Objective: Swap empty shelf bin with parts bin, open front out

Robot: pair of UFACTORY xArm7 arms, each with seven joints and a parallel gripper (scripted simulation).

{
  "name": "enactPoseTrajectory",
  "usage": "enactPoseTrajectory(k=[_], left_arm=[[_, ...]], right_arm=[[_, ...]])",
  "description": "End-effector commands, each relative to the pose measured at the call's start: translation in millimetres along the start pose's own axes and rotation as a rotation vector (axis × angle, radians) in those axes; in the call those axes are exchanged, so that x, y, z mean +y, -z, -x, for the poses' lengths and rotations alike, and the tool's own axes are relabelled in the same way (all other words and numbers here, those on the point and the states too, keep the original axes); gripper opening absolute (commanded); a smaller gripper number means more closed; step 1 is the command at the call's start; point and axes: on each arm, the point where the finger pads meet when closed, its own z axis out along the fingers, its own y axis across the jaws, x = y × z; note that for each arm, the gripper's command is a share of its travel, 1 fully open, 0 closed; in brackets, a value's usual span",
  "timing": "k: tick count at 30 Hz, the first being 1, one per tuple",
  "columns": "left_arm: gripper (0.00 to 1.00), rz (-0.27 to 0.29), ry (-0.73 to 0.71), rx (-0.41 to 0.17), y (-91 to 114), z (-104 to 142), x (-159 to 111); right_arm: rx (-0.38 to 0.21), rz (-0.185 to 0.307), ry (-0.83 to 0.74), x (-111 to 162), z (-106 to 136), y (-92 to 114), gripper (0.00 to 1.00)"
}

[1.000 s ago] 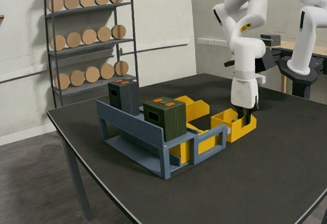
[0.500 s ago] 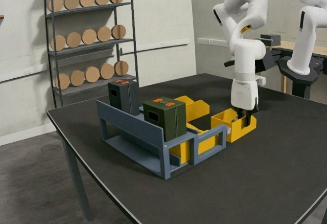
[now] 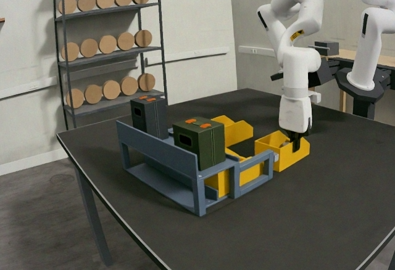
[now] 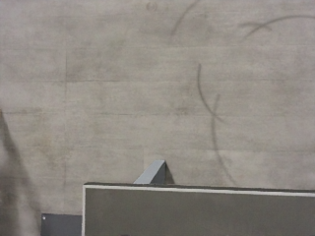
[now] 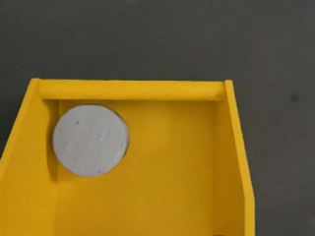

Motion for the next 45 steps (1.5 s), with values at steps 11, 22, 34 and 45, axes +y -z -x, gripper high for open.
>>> enactPoseTrajectory(k=[11,22,34,45], left_arm=[[1.0,0.001,0.001,0.004,1.6,-1.0,-0.1],[1.0,0.001,0.001,0.004,1.6,-1.0,-0.1],[1.0,0.001,0.001,0.004,1.6,-1.0,-0.1],[1.0,0.001,0.001,0.004,1.6,-1.0,-0.1]], right_arm=[[-0.004,0.004,0.0,1.6,1.8,2.5,0.0],[-0.004,0.004,0.0,1.6,1.8,2.5,0.0],[-0.004,0.004,0.0,1.6,1.8,21.0,0.0],[-0.004,0.004,0.0,1.5,1.8,37.0,0.0]])
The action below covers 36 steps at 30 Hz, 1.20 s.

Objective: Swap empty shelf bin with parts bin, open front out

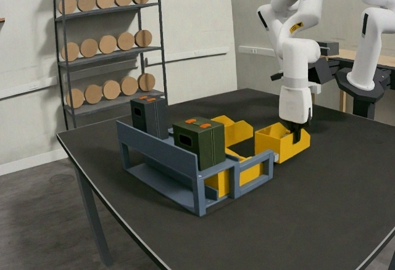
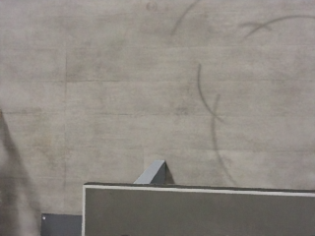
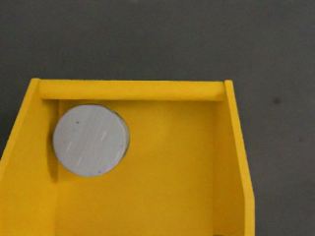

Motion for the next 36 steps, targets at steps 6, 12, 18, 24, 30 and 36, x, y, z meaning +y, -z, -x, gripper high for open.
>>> enactPoseTrajectory(k=[6,12,18,24,30,36], left_arm=[[1.0,0.001,0.001,0.004,1.6,-1.0,-0.1],[1.0,0.001,0.001,0.004,1.6,-1.0,-0.1],[1.0,0.001,0.001,0.004,1.6,-1.0,-0.1],[1.0,0.001,0.001,0.004,1.6,-1.0,-0.1],[1.0,0.001,0.001,0.004,1.6,-1.0,-0.1],[1.0,0.001,0.001,0.004,1.6,-1.0,-0.1]], right_arm=[[-0.004,0.003,0.0,1.3,1.6,7.8,0.0],[-0.004,0.003,0.0,1.3,1.6,7.8,0.0],[-0.004,0.003,0.0,-6.6,1.0,7.6,0.0],[-0.004,0.003,0.0,-35.2,-1.1,6.7,0.0],[-0.004,0.003,0.0,-79.8,-4.3,5.3,0.0],[-0.004,0.002,0.0,-121.8,-7.4,4.0,0.0]])
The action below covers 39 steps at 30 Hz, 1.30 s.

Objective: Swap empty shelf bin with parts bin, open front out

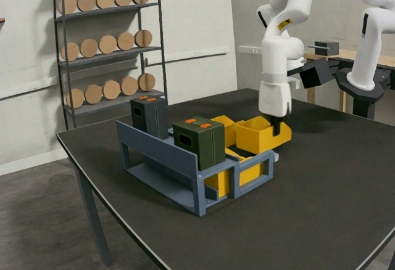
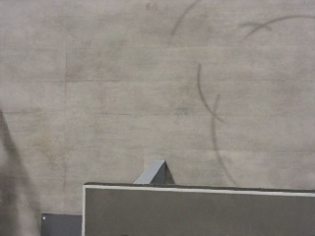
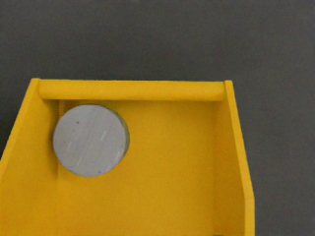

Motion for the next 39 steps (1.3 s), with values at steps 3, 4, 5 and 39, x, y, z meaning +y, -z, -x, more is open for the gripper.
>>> enactPoseTrajectory(k=[3,4,5,39], left_arm=[[1.0,0.001,0.001,0.004,1.6,-1.0,-0.1],[1.0,0.001,0.001,0.004,1.6,-1.0,-0.1],[1.0,0.001,0.001,0.004,1.6,-1.0,-0.1],[1.0,0.001,0.001,0.004,1.6,-1.0,-0.1]], right_arm=[[-0.011,0.015,0.004,-42.6,-1.3,2.5,0.0],[-0.011,0.015,0.004,-44.1,-1.4,2.5,0.0],[-0.011,0.015,0.004,-44.1,-1.4,2.5,0.0],[-0.011,0.015,0.004,-45.6,38.7,2.7,0.0]])
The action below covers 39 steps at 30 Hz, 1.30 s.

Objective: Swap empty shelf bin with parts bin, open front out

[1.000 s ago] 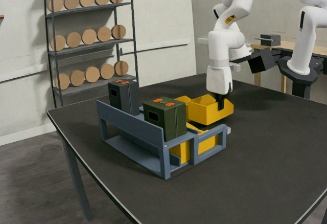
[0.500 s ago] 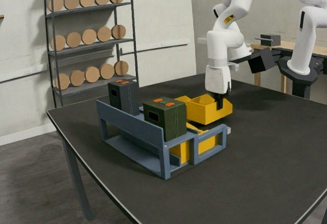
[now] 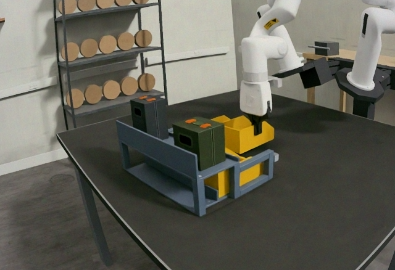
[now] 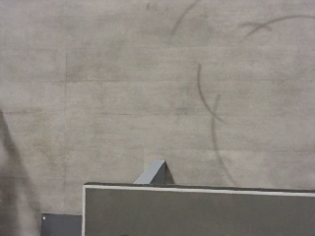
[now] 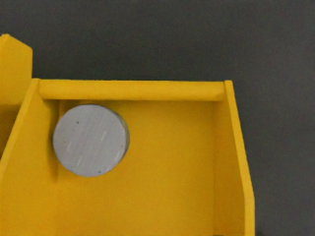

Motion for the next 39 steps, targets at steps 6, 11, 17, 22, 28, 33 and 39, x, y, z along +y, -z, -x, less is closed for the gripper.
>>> enactPoseTrajectory(k=[6,11,17,22,28,33,39], left_arm=[[1.0,0.001,0.001,0.004,1.6,-1.0,-0.1],[1.0,0.001,0.001,0.004,1.6,-1.0,-0.1],[1.0,0.001,0.001,0.004,1.6,-1.0,-0.1],[1.0,0.001,0.001,0.004,1.6,-1.0,-0.1],[1.0,0.001,0.001,0.004,1.6,-1.0,-0.1],[1.0,0.001,0.001,0.004,1.6,-1.0,-0.1],[1.0,0.001,0.001,0.004,1.6,-1.0,-0.1]], right_arm=[[-0.003,0.003,0.0,1.6,4.5,1.7,0.0],[0.01,0.003,0.0,1.7,5.0,2.2,0.0],[0.088,0.002,0.0,1.8,7.8,5.9,0.0],[0.17,0.001,0.001,2.0,10.7,9.6,0.0],[0.223,0.001,0.001,2.1,12.6,12.1,0.0],[0.223,0.001,0.001,2.1,12.6,12.1,0.0],[0.223,0.001,0.001,2.1,12.6,12.1,0.0]])
